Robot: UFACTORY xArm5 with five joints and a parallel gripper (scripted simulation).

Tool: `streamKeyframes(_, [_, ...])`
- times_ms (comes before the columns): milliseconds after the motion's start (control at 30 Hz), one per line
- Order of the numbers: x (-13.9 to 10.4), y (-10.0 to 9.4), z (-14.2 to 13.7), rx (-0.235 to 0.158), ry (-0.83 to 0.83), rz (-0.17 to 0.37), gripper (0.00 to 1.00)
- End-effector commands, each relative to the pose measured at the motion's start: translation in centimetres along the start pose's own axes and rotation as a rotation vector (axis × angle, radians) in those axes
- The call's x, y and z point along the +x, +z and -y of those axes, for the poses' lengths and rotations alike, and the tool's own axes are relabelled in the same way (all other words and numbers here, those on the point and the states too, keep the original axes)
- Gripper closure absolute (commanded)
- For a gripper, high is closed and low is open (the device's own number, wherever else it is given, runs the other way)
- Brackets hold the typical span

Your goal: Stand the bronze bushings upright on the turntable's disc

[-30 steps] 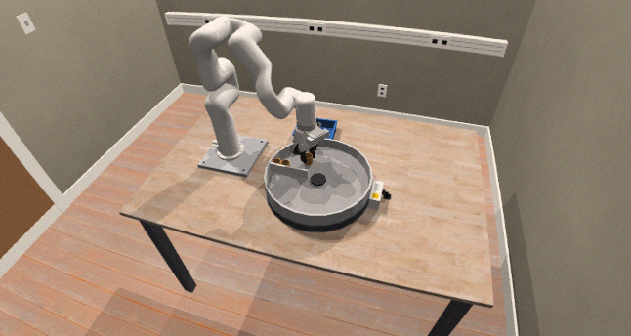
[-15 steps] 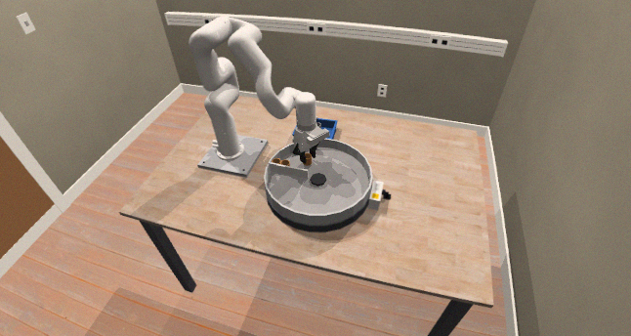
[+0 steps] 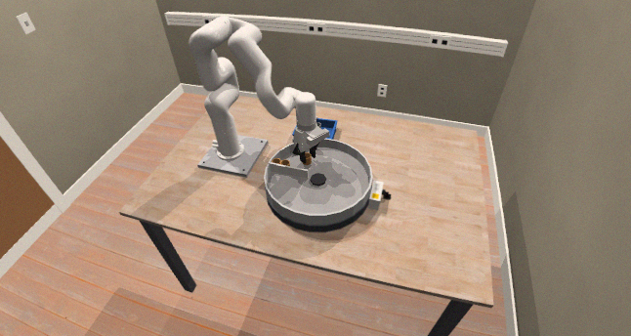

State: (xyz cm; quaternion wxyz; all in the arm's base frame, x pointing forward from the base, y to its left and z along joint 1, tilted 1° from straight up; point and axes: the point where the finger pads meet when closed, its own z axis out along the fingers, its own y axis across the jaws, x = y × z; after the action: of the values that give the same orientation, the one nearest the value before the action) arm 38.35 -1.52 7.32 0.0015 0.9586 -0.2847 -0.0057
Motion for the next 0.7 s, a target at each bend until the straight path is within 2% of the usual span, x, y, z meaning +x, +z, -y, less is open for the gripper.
streamKeyframes(0, [0.1,-0.1,0.1,0.002,0.0,-0.003,0.51])
streamKeyframes(267, [0.1,-0.4,0.1,0.002,0.0,-0.003,0.51])
streamKeyframes(467, [0.1,-2.7,0.0,0.002,0.0,-0.003,0.51])
streamKeyframes(533, [0.1,-2.7,0.0,0.002,0.0,-0.003,0.51])
streamKeyframes(667, [0.1,-4.5,0.0,0.002,0.0,-0.003,0.51])
